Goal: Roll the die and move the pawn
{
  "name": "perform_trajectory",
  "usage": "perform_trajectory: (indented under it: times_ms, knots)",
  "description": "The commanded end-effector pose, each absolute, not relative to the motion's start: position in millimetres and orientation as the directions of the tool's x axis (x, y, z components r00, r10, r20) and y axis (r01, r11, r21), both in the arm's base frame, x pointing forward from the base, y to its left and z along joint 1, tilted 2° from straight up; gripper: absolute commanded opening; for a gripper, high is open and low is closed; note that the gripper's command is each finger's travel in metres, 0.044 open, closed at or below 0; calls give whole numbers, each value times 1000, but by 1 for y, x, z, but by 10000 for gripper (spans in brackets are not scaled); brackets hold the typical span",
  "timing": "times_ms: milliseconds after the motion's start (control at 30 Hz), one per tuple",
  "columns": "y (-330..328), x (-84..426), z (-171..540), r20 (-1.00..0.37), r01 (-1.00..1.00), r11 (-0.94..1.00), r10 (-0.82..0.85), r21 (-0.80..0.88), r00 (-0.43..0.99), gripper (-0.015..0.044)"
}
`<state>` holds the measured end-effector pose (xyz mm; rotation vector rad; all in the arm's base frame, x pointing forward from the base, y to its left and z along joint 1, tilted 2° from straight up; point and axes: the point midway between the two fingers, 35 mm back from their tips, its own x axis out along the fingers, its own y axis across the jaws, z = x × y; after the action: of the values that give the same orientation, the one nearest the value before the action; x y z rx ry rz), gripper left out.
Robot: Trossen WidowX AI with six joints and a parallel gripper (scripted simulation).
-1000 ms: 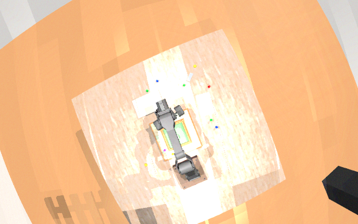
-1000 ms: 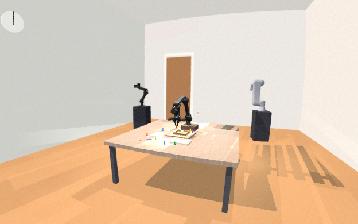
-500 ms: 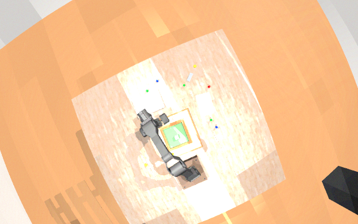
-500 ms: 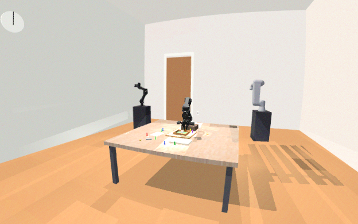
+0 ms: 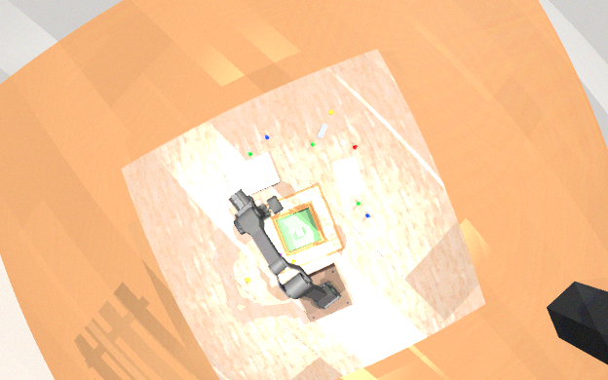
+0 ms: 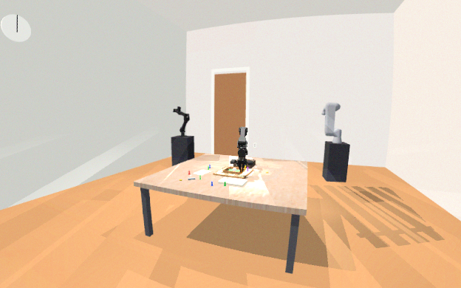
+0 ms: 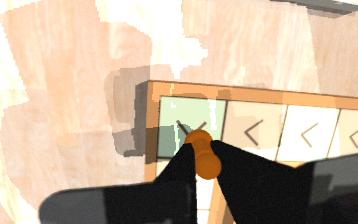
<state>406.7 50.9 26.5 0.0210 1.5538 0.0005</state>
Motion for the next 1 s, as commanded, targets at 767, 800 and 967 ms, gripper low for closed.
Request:
perform_trajectory:
  times_ms: [767, 800, 967]
  knots:
    - [52, 406, 2, -1000, 13, 1000, 13, 13, 13, 157]
    - [52, 406, 2, -1000, 13, 1000, 13, 13, 13, 184]
    - [51, 407, 27, -1000, 16, 1000, 14, 15, 12, 315]
